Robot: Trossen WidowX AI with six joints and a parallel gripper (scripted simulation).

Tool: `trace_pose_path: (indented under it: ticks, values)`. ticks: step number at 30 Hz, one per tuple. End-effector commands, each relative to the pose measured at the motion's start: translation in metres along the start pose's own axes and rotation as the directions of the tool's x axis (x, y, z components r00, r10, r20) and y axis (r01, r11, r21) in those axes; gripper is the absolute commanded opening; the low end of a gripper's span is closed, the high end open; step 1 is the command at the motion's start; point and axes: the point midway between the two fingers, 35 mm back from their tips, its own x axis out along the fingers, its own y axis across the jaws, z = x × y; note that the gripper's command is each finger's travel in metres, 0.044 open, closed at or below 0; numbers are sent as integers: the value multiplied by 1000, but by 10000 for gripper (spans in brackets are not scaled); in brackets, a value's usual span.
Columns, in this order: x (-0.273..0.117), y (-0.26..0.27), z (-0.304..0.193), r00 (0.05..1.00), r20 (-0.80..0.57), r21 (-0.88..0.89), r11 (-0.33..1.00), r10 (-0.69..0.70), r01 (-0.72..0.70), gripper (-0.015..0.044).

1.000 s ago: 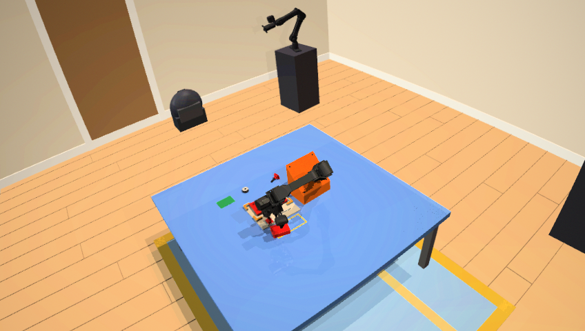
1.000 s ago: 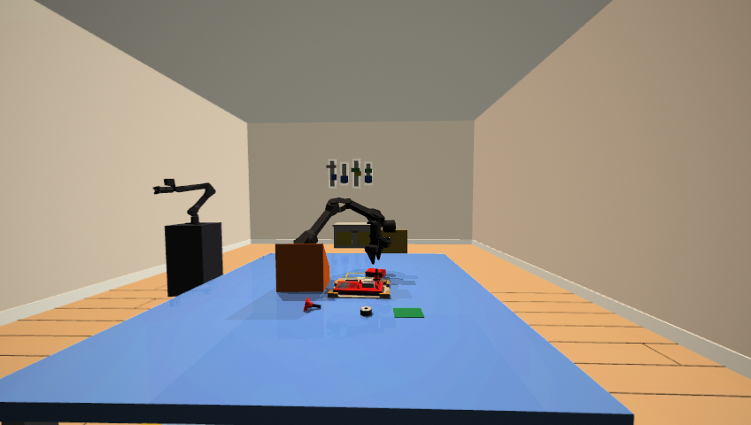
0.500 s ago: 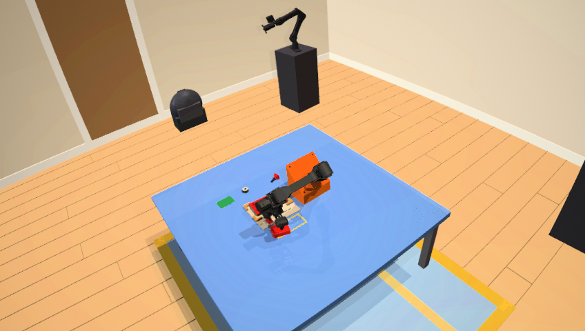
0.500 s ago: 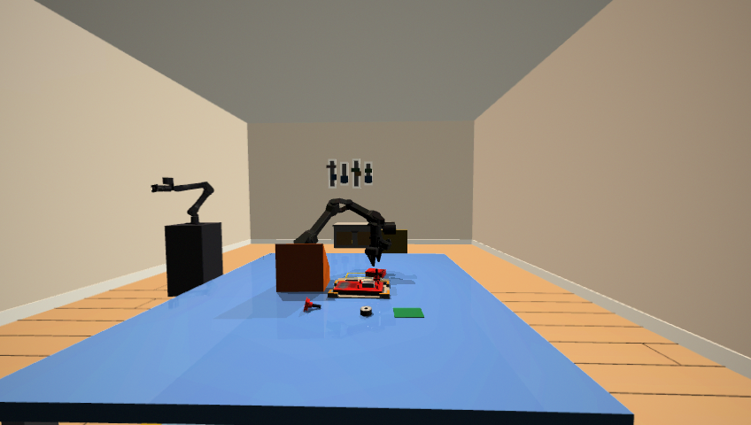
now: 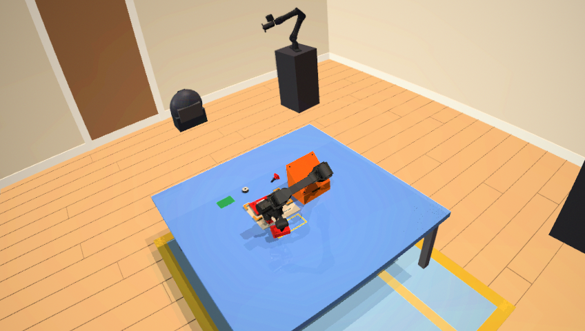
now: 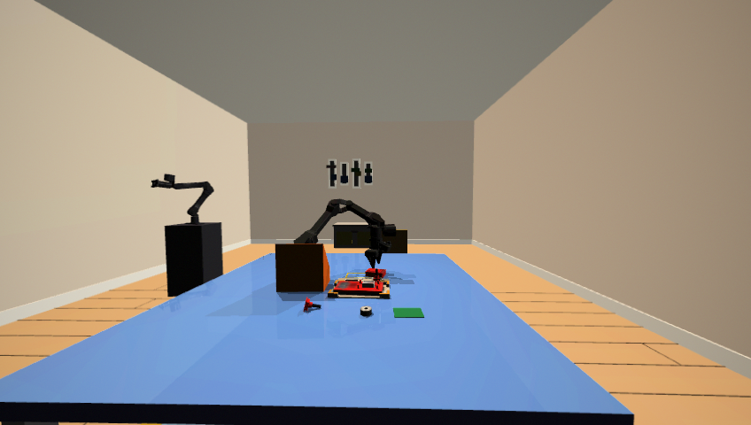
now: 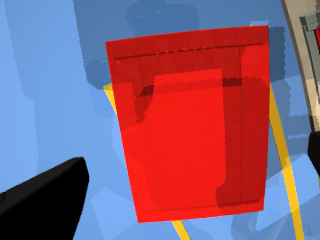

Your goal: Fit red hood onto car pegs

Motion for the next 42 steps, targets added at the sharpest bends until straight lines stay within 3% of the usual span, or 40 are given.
trace_pose_path:
  ticks: [1, 42]
  values:
    - [3, -1, -1, 1000, -3, 8, 1000, 2, -2, 440]
    - [28, -1, -2, 1000, -4, 8, 1000, 4, -4, 440]
